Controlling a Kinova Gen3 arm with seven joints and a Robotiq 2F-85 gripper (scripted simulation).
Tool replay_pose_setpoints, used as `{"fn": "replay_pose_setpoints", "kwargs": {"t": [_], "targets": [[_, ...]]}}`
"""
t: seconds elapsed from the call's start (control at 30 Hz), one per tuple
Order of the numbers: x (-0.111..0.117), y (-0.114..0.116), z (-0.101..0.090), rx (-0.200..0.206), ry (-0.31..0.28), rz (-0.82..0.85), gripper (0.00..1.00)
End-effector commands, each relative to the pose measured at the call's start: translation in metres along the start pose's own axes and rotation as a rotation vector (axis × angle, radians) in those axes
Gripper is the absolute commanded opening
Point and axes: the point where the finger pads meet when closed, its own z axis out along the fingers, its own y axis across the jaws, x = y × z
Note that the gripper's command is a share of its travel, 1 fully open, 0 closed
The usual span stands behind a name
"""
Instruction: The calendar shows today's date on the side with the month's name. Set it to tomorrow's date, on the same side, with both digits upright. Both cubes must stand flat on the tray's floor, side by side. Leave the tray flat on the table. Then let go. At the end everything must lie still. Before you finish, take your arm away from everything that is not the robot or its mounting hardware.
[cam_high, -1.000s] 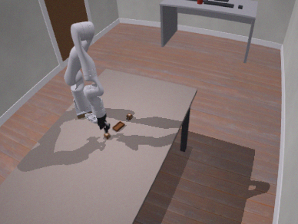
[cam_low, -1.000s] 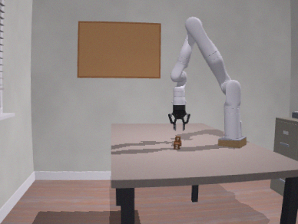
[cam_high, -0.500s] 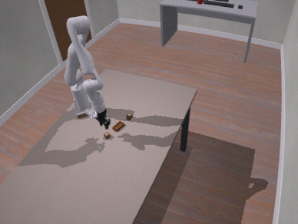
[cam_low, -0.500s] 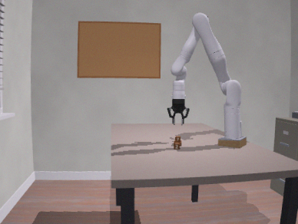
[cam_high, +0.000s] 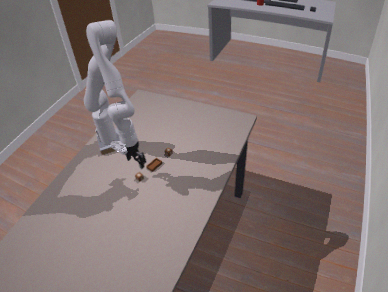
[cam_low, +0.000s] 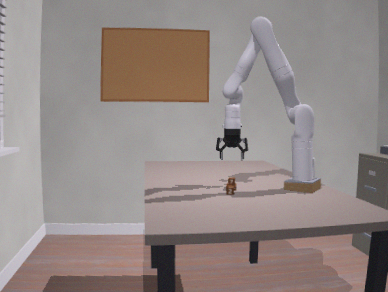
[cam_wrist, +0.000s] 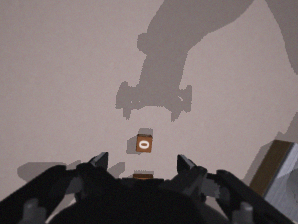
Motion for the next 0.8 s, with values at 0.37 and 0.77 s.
{"fn": "replay_pose_setpoints", "kwargs": {"t": [0.37,0.77], "targets": [[-0.016,-0.005,0.001,0.000,-0.001,-0.002,1.00],[-0.125,-0.016,0.007,-0.002,-0.002,-0.015,1.00]]}}
